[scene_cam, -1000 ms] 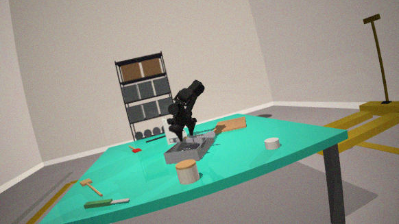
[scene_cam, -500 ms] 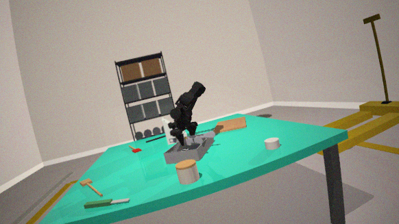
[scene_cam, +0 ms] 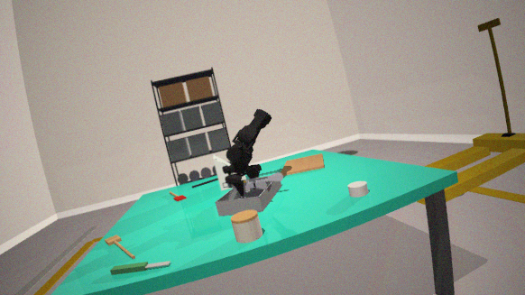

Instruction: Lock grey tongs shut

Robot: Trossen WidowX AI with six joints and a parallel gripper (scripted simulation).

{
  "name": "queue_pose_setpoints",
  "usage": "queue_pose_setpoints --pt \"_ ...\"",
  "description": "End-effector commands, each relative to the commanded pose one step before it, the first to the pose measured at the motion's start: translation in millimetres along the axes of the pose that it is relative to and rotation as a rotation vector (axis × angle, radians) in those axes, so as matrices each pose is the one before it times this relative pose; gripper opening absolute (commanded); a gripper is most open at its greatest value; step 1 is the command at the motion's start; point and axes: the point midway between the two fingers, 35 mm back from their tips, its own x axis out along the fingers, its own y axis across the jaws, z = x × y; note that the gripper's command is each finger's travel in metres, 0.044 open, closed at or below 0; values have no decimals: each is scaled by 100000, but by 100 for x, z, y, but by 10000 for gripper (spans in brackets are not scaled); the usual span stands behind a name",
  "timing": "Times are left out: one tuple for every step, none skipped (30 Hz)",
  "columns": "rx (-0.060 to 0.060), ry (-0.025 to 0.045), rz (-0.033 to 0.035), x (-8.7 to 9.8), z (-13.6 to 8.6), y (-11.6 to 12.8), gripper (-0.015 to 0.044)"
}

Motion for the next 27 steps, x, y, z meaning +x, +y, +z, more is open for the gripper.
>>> queue_pose_setpoints --pt "4 76 142 -118 1 49 355" --pt "0 0 0 0 0 0 348" --pt "0 0 0 0 0 0 341" --pt "0 0 0 0 0 0 335" --pt "0 0 0 0 0 0 328" --pt "0 0 0 0 0 0 321" --pt "0 0 0 0 0 0 315" --pt "0 0 0 0 0 0 308" --pt "0 0 0 0 0 0 301" --pt "0 0 0 0 0 0 295" --pt "0 0 0 0 0 0 288" --pt "0 0 0 0 0 0 281" --pt "0 0 0 0 0 0 275" --pt "0 0 0 0 0 0 268" --pt "0 0 0 0 0 0 261" --pt "0 0 0 0 0 0 255" --pt "0 0 0 0 0 0 248" --pt "0 0 0 0 0 0 241" --pt "0 0 0 0 0 0 235" --pt "0 0 0 0 0 0 228" --pt "0 0 0 0 0 0 221" --pt "0 0 0 0 0 0 215" --pt "0 0 0 0 0 0 208" --pt "0 0 0 0 0 0 201" --pt "0 0 0 0 0 0 195" --pt "0 0 0 0 0 0 188" --pt "0 0 0 0 0 0 181"
